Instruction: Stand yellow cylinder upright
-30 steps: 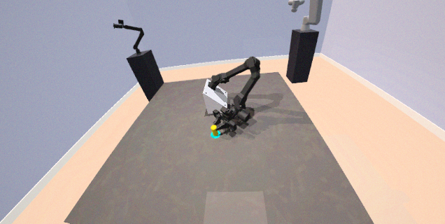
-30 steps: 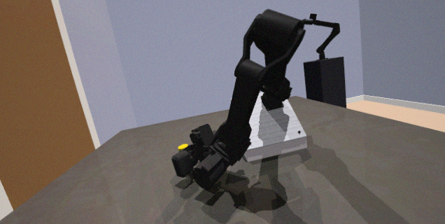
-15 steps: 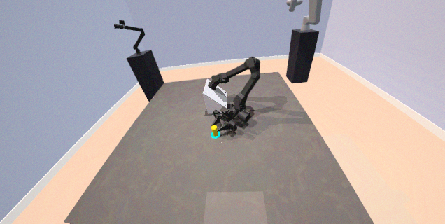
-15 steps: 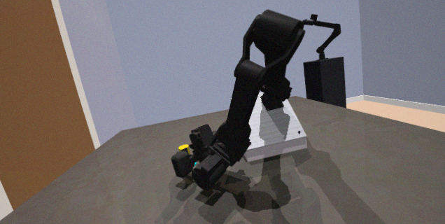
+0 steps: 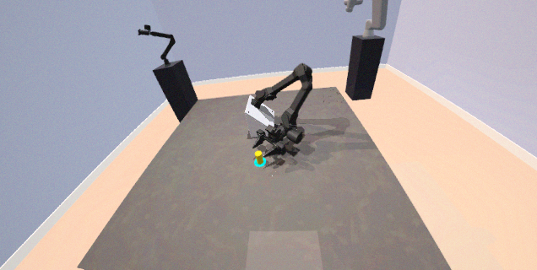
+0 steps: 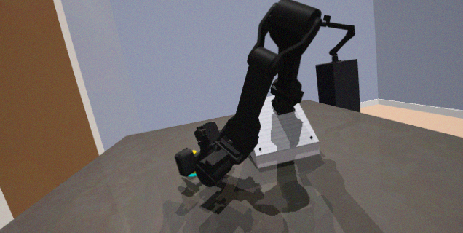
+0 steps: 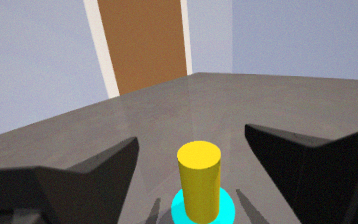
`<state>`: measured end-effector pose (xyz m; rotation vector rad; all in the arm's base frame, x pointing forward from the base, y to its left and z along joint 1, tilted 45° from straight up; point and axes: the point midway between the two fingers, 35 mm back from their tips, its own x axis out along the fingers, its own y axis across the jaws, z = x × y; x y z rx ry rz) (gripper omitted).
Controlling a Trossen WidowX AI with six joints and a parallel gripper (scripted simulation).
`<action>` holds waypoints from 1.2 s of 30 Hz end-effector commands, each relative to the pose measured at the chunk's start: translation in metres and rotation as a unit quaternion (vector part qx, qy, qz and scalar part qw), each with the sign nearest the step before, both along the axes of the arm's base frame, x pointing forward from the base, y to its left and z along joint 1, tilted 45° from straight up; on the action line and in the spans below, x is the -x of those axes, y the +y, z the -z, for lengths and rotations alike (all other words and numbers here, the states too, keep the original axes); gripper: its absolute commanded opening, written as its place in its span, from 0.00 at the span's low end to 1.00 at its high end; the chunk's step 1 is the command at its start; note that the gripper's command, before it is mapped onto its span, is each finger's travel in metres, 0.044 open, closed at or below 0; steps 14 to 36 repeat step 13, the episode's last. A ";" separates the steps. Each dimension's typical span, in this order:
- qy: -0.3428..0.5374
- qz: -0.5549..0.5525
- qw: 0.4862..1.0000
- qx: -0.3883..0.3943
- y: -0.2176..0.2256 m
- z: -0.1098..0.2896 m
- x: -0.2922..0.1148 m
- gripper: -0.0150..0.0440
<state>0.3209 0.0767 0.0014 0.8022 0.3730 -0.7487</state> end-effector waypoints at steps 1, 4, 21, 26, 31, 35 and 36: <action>0.002 0.000 1.000 0.000 -0.014 -0.013 0.001 0.93; 0.000 0.000 1.000 0.000 -0.026 -0.025 0.002 0.93; 0.017 -0.007 1.000 0.002 -0.049 -0.041 0.004 0.93; 0.017 -0.007 1.000 0.002 -0.049 -0.041 0.004 0.93; 0.017 -0.007 1.000 0.002 -0.049 -0.041 0.004 0.93; 0.017 -0.007 1.000 0.002 -0.049 -0.041 0.004 0.93; 0.017 -0.007 1.000 0.002 -0.049 -0.041 0.004 0.93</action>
